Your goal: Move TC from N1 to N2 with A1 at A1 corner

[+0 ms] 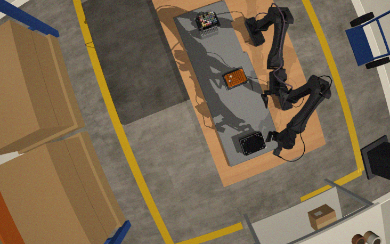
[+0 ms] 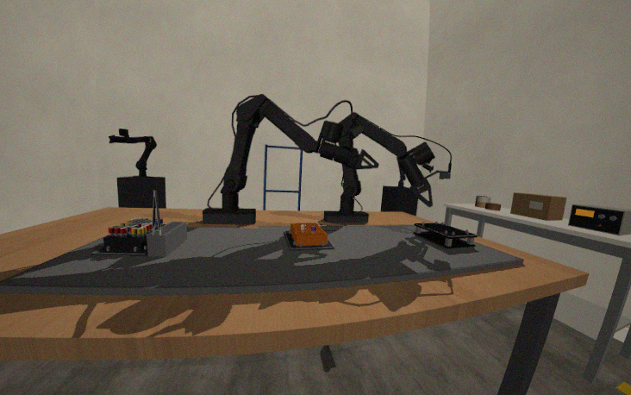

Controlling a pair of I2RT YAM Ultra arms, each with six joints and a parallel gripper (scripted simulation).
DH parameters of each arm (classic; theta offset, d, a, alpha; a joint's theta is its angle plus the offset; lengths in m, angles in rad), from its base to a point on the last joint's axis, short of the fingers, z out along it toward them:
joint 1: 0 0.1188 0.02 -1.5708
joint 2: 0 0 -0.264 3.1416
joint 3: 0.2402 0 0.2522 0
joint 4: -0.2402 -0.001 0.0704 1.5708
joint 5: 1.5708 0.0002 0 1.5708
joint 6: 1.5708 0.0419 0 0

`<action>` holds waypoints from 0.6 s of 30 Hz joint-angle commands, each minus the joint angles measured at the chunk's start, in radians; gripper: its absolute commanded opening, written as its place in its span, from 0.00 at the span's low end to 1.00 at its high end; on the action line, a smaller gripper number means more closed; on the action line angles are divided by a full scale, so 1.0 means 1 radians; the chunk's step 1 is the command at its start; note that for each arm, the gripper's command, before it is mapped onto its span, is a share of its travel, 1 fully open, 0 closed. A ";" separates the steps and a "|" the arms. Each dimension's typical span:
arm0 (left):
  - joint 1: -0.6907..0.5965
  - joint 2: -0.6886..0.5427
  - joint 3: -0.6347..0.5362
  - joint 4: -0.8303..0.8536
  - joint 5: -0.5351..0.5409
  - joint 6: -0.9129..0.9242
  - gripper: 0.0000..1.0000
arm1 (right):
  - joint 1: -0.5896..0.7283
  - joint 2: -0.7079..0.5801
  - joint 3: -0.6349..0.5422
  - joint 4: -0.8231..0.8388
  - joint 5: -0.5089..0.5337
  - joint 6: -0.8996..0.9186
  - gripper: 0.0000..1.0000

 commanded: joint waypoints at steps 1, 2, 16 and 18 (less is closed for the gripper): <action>0.010 -0.029 -0.007 0.003 -0.009 -0.003 1.00 | 0.041 -0.030 -0.009 0.107 0.043 0.057 1.00; 0.010 -0.029 -0.007 0.003 -0.009 -0.003 1.00 | 0.048 -0.028 -0.003 0.096 0.038 0.045 1.00; 0.010 -0.029 -0.007 0.003 -0.009 -0.003 1.00 | 0.039 -0.065 -0.043 0.030 0.068 0.052 1.00; 0.010 -0.029 -0.007 0.003 -0.009 -0.003 1.00 | 0.039 -0.114 -0.079 -0.014 0.079 0.055 1.00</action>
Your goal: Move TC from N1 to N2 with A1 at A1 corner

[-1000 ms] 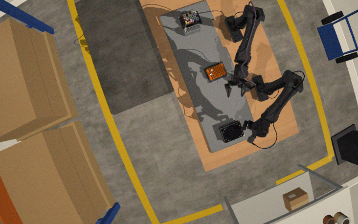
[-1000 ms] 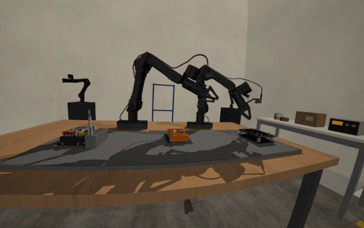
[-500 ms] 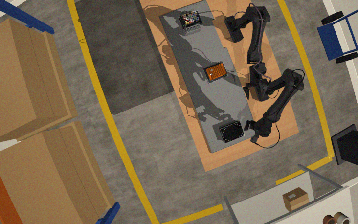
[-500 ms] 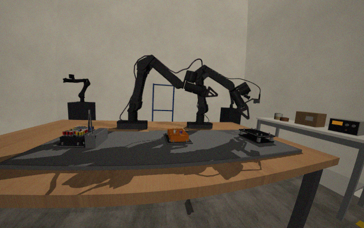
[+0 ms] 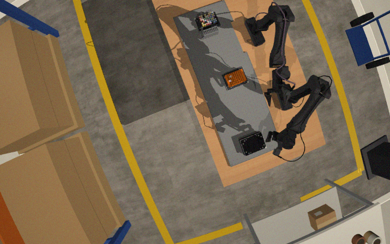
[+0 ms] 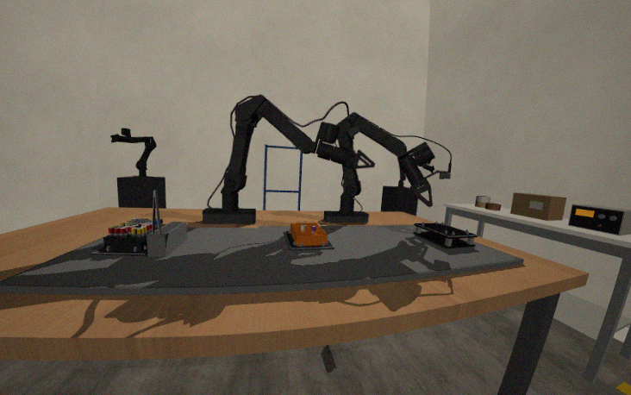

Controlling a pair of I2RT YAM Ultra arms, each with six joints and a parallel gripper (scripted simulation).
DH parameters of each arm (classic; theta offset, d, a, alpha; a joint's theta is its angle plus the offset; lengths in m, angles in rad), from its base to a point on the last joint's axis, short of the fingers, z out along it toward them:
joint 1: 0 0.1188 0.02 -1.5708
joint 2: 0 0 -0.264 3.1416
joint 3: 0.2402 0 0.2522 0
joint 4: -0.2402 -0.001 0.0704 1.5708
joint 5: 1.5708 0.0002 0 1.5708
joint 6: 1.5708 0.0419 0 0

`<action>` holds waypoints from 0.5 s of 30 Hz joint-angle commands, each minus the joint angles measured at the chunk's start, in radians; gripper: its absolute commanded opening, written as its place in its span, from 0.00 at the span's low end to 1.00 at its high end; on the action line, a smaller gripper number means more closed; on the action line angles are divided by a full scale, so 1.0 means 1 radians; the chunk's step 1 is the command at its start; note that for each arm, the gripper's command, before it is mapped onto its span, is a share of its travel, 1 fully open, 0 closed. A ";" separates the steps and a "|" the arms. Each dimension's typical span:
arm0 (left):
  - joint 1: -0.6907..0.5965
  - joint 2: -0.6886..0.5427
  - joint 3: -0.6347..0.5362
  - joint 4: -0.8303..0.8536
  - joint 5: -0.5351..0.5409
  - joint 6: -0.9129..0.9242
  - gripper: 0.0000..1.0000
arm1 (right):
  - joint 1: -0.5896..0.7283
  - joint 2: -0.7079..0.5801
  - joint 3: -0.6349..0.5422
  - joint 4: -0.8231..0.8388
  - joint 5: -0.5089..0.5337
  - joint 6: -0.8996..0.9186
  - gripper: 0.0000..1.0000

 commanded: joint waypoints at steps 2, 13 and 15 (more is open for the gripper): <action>0.010 -0.029 -0.009 -0.012 0.006 0.012 1.00 | -0.012 -0.146 -0.073 -0.108 0.043 0.020 1.00; -0.060 -0.172 -0.116 -0.103 0.113 0.169 1.00 | -0.017 -0.550 -0.253 -0.500 0.092 0.037 1.00; -0.092 -0.232 -0.153 -0.132 0.134 0.201 1.00 | -0.019 -0.641 -0.266 -0.586 0.099 0.040 1.00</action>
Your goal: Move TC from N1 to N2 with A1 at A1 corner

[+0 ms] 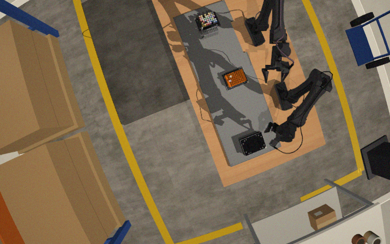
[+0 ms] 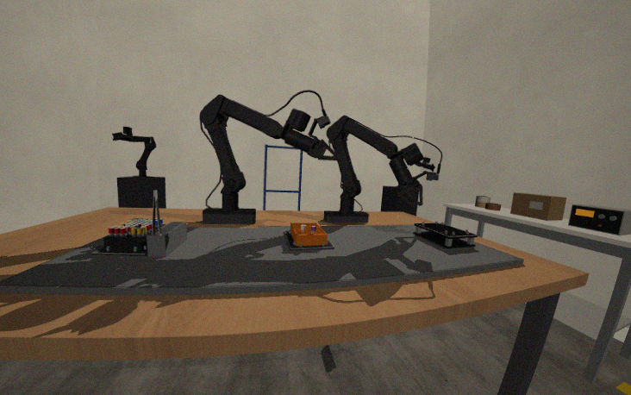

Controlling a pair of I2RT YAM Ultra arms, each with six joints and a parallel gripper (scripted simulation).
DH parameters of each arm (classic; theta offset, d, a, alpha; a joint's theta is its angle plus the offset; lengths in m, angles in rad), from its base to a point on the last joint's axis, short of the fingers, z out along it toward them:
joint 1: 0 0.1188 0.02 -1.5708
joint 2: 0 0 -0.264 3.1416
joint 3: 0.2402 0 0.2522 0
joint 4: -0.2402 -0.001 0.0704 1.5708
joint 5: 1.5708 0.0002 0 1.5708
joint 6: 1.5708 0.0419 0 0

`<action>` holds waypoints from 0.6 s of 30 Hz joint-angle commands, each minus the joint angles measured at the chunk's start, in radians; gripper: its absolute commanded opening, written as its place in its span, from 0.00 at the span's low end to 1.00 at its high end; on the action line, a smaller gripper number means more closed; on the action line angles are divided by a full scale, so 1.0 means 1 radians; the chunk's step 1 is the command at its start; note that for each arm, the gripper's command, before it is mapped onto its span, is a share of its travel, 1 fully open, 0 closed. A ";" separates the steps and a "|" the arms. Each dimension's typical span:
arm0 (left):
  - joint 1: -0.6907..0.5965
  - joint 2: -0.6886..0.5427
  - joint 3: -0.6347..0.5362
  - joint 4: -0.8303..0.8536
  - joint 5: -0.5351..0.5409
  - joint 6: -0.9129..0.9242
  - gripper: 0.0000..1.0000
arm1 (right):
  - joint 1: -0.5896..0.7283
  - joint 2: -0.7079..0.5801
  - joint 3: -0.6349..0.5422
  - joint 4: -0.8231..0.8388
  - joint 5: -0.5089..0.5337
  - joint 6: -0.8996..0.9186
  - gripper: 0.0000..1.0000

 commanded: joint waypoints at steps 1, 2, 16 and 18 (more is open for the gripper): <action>-0.057 -0.110 -0.054 -0.079 0.072 0.093 1.00 | -0.013 -0.154 -0.010 -0.214 0.036 0.018 1.00; -0.077 -0.141 -0.069 -0.096 0.080 0.106 1.00 | -0.014 -0.199 -0.011 -0.259 0.039 0.019 1.00; -0.528 -0.467 -0.169 -0.278 0.029 0.025 1.00 | -0.062 -0.694 0.169 -0.944 -0.031 -0.009 1.00; -0.613 -0.484 -0.174 -0.269 0.012 -0.005 1.00 | -0.069 -0.715 0.211 -1.000 -0.070 -0.031 1.00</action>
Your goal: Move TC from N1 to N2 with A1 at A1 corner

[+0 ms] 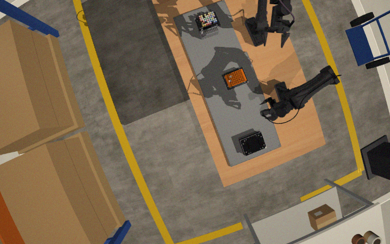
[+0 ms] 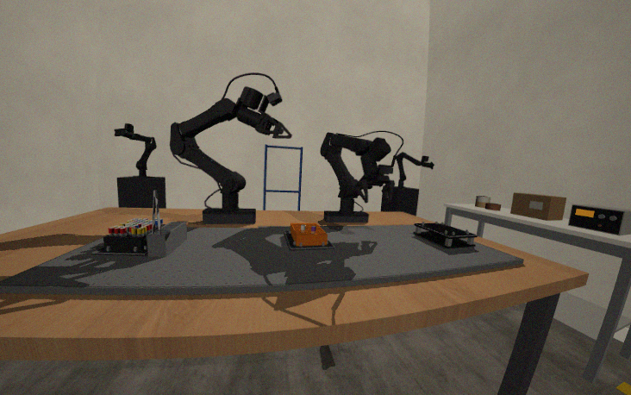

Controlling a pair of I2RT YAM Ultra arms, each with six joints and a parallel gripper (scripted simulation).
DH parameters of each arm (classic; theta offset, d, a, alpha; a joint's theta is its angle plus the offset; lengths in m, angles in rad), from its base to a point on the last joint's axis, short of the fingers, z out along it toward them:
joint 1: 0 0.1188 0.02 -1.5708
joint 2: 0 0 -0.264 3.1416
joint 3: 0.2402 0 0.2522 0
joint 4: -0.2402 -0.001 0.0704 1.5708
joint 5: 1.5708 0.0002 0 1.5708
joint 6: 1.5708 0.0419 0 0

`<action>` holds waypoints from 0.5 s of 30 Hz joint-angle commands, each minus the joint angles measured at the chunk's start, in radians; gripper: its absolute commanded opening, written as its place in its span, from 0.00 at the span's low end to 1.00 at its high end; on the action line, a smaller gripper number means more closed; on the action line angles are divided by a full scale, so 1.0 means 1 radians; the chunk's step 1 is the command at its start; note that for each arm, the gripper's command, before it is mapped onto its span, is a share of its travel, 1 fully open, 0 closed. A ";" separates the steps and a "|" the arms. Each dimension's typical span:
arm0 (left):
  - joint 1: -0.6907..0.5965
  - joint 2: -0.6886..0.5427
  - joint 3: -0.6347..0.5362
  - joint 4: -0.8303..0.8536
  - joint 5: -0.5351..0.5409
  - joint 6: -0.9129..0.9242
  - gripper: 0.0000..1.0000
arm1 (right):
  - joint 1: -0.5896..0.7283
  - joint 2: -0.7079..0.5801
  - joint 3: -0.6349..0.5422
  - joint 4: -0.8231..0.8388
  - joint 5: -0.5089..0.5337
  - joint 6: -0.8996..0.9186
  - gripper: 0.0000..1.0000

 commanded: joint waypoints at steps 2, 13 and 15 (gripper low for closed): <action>-0.166 -0.042 -0.011 -0.011 -0.053 -0.086 1.00 | 0.002 -0.048 0.104 -0.205 -0.124 -0.070 1.00; -0.507 0.006 0.020 0.044 -0.105 -0.158 1.00 | 0.110 -0.043 0.167 -0.308 -0.351 -0.197 1.00; -0.552 0.018 0.022 0.052 -0.110 -0.163 1.00 | 0.137 -0.042 0.174 -0.319 -0.391 -0.219 1.00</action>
